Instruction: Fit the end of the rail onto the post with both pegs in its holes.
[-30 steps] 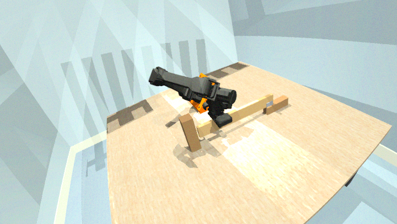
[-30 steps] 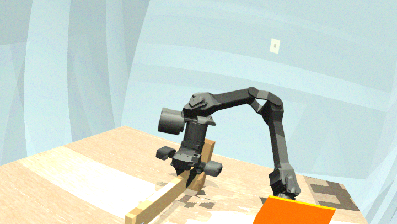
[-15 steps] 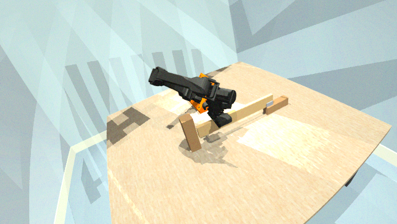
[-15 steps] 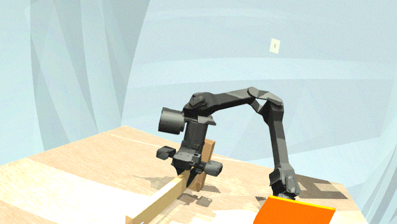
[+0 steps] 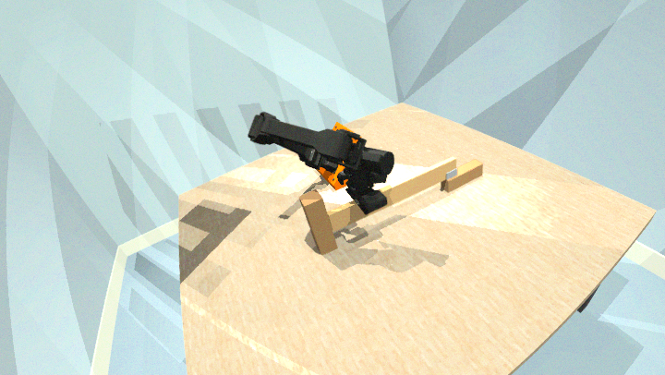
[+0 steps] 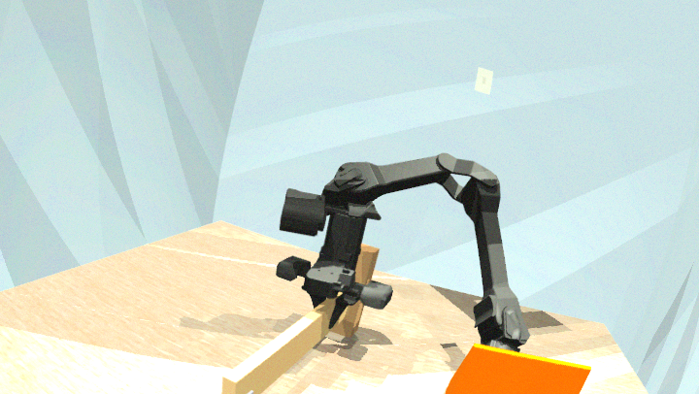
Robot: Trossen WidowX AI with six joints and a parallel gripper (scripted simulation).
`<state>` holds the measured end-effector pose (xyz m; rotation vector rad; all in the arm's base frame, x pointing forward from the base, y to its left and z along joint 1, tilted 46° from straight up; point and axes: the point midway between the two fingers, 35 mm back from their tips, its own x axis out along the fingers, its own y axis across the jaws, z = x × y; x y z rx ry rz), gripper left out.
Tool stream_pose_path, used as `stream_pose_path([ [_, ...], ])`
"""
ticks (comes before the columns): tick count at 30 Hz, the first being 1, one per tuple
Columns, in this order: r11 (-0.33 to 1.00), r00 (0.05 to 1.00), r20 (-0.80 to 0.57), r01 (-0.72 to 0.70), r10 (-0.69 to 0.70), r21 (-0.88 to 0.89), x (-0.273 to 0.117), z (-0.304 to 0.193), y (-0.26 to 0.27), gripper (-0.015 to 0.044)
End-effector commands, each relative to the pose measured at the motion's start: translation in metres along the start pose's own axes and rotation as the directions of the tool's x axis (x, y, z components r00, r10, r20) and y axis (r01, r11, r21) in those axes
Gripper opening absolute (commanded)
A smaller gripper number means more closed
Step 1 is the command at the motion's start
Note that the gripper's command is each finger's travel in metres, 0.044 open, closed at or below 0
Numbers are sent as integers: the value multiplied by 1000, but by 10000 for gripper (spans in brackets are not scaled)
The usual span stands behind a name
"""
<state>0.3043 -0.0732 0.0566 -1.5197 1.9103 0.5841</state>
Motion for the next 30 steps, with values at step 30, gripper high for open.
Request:
stream_pose_path([
  [30,1000,1000,4,4,-4,-1,0,-5,0,131],
])
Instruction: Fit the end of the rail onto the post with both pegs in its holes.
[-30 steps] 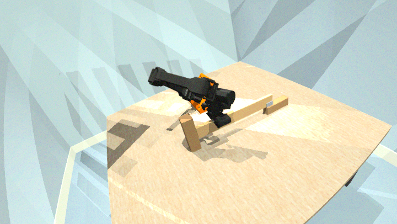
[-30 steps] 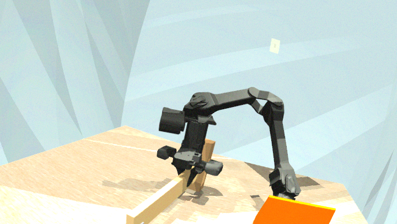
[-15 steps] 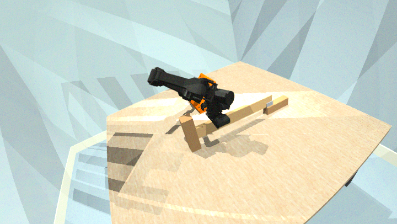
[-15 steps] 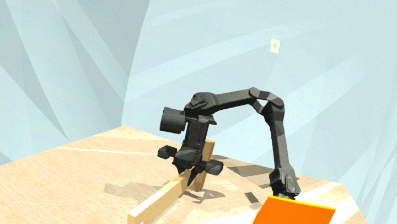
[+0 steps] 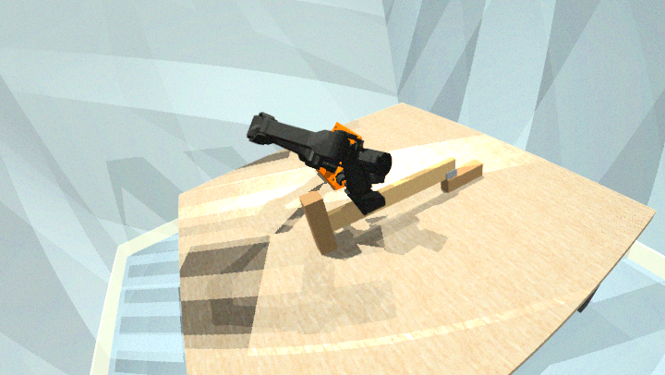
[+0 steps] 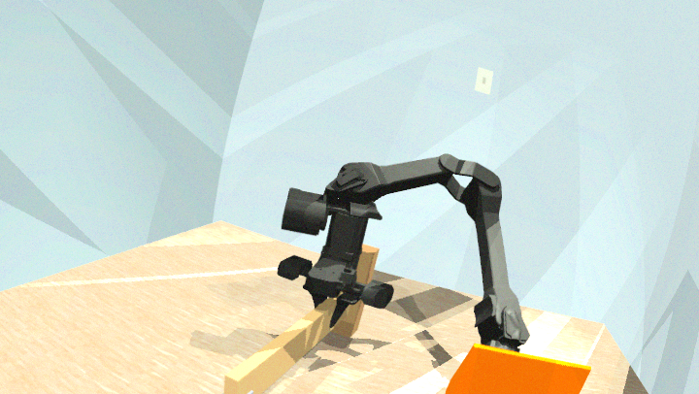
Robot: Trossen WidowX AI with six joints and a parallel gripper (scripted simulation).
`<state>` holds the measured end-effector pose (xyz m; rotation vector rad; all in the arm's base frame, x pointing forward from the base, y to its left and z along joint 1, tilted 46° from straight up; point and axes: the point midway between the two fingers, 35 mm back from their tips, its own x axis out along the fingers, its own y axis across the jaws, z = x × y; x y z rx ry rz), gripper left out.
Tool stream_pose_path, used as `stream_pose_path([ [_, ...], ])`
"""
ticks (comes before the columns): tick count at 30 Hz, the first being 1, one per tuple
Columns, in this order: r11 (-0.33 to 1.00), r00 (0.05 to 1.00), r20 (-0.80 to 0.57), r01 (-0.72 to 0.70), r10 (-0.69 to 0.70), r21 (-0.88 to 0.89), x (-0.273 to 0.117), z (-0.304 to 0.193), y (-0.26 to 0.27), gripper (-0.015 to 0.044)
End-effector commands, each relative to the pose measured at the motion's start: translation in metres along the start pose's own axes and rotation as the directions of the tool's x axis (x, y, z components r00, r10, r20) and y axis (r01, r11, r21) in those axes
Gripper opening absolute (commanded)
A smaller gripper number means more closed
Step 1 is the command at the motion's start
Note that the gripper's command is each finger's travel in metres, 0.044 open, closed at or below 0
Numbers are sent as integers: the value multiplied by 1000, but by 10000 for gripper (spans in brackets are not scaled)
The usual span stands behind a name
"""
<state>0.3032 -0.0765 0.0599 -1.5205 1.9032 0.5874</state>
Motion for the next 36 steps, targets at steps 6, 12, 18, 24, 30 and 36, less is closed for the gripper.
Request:
stream_pose_path([
  [6,1000,1000,-1,0,0,0,0,0,0,289],
  [12,1000,1000,-1,0,0,0,0,0,0,440],
  [18,1000,1000,-1,0,0,0,0,0,0,440],
  [24,1000,1000,-4,5,-5,-2,-30,31,0,440],
  [30,1000,1000,-4,5,-5,-2,-30,31,0,440],
  [36,1000,1000,-4,5,-5,-2,-30,31,0,440],
])
